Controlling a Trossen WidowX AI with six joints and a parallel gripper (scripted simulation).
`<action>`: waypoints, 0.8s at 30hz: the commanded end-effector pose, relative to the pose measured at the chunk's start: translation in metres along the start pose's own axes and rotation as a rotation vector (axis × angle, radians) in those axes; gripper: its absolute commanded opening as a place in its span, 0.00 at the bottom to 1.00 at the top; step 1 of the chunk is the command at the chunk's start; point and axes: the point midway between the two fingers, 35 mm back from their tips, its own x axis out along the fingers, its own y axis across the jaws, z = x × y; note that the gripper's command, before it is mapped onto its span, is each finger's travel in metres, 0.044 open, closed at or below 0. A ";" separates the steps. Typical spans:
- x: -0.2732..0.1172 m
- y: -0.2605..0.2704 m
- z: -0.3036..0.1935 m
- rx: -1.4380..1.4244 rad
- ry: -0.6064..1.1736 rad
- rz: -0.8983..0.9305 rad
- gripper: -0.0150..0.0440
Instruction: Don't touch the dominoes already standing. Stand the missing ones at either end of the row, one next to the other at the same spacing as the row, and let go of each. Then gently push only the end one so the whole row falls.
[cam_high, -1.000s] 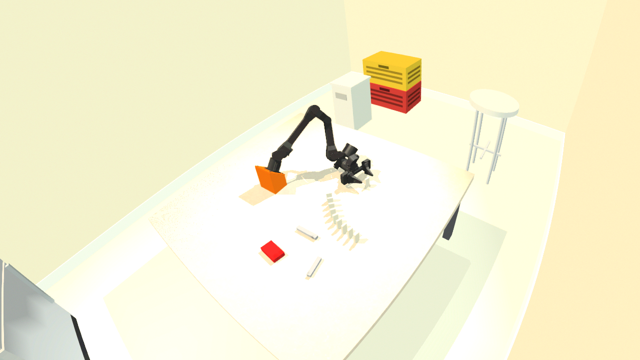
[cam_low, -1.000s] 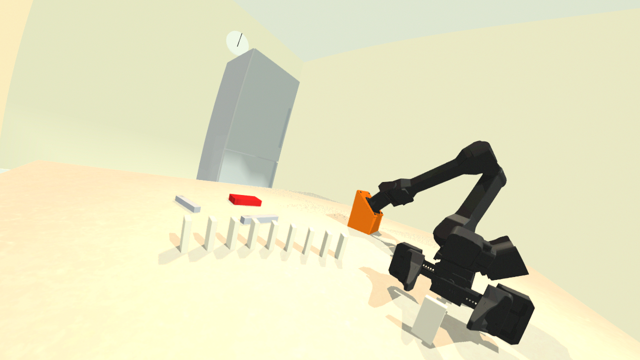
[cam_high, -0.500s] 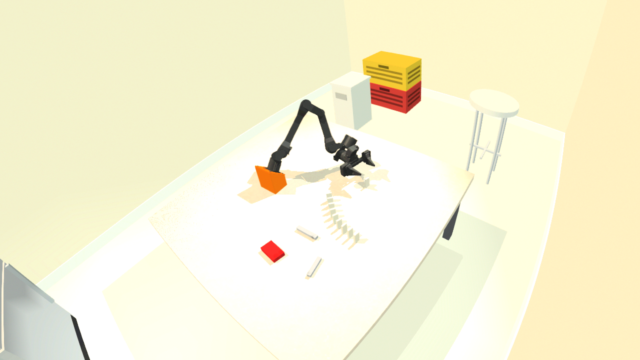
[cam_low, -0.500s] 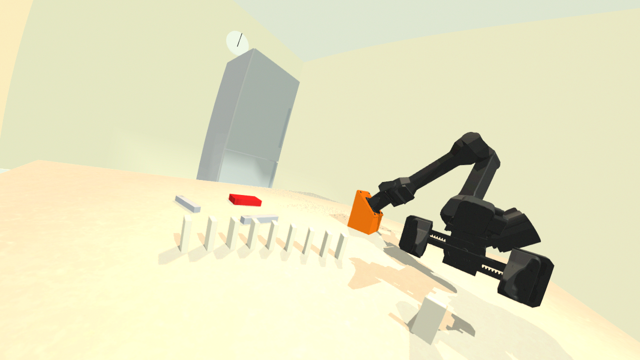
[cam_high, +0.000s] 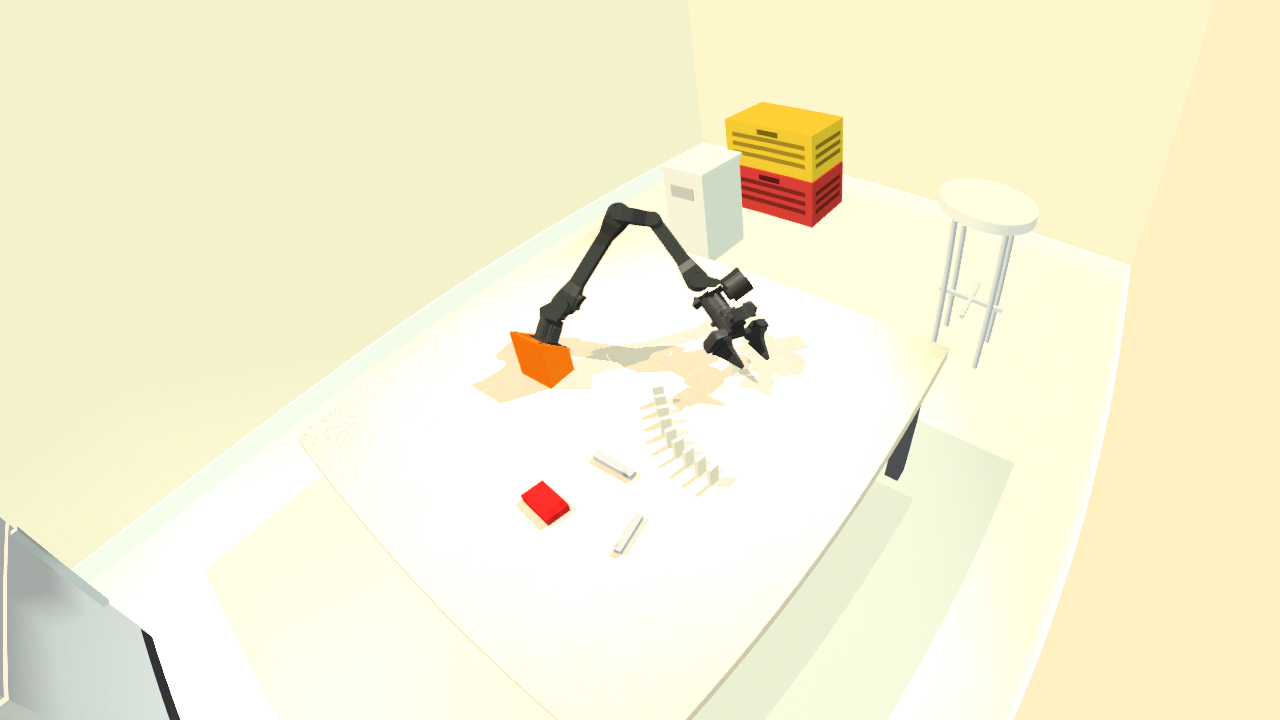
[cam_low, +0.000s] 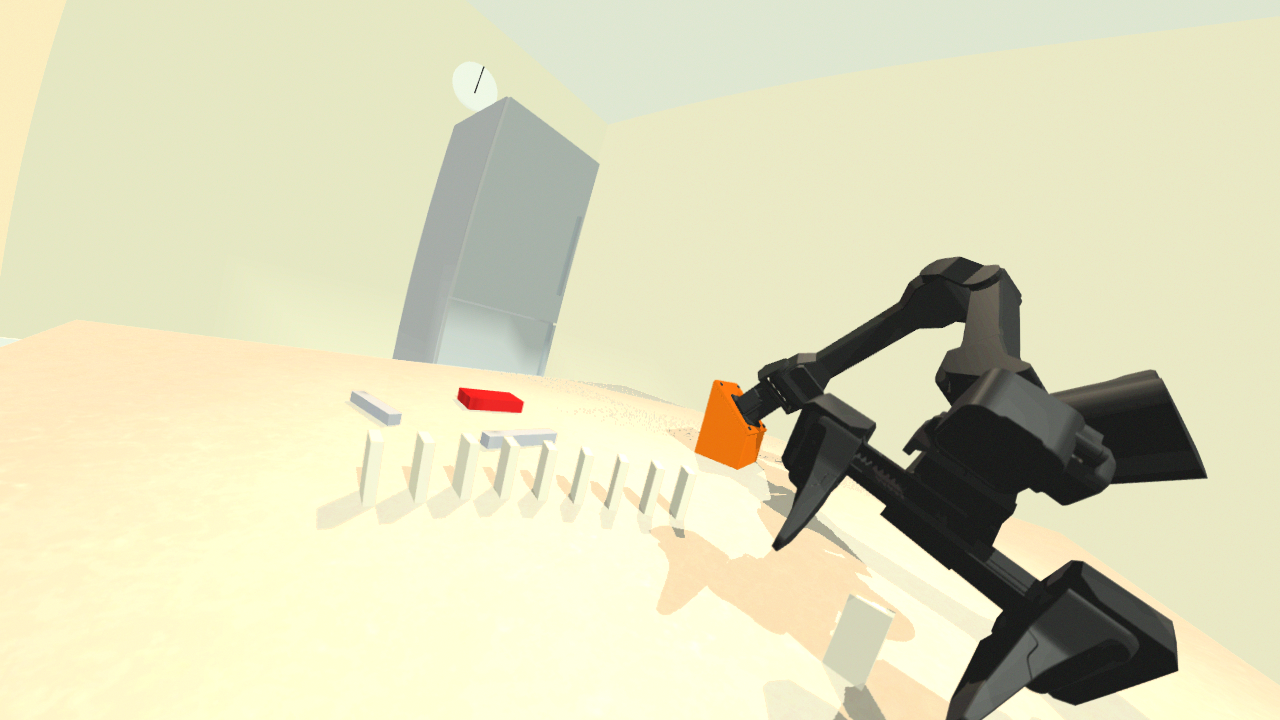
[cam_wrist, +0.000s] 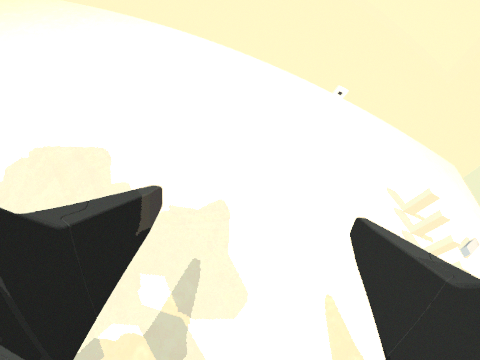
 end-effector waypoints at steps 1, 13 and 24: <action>0.013 -0.010 -0.005 -0.077 0.350 0.025 1.00; -0.054 -0.023 0.020 0.161 1.051 0.247 1.00; -0.060 -0.023 0.024 0.189 1.080 0.266 1.00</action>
